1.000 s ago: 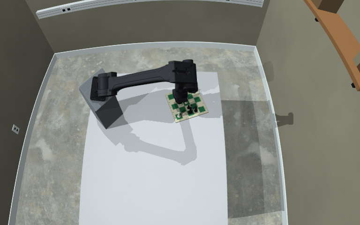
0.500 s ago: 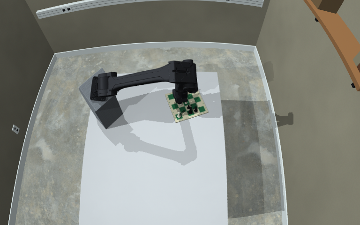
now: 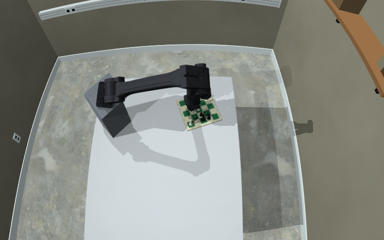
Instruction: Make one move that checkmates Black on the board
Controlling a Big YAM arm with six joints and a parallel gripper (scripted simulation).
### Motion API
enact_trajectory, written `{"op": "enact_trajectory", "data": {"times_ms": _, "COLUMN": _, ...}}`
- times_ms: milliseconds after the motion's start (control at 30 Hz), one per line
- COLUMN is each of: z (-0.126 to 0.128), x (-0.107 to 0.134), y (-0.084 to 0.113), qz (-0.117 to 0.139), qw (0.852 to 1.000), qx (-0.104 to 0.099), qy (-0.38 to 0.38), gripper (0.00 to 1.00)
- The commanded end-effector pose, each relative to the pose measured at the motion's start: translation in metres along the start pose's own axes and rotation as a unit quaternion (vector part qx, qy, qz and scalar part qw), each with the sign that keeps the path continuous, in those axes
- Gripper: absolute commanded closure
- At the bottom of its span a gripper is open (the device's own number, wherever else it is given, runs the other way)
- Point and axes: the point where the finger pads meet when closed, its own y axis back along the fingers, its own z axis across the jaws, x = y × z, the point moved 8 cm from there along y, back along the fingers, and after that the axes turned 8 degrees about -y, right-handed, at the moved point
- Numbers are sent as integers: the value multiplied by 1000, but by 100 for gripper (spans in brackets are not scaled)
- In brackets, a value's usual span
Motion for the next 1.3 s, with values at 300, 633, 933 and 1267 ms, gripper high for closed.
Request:
{"op": "enact_trajectory", "data": {"times_ms": 300, "z": -7, "x": -9, "y": 3, "qz": -13, "qw": 1000, "qx": 2, "qy": -2, "gripper": 100}}
{"op": "enact_trajectory", "data": {"times_ms": 633, "z": -10, "x": -11, "y": 4, "qz": -15, "qw": 1000, "qx": 3, "qy": -3, "gripper": 100}}
{"op": "enact_trajectory", "data": {"times_ms": 933, "z": -10, "x": -11, "y": 4, "qz": -15, "qw": 1000, "qx": 3, "qy": -3, "gripper": 100}}
{"op": "enact_trajectory", "data": {"times_ms": 1267, "z": -10, "x": -11, "y": 4, "qz": -15, "qw": 1000, "qx": 3, "qy": -3, "gripper": 100}}
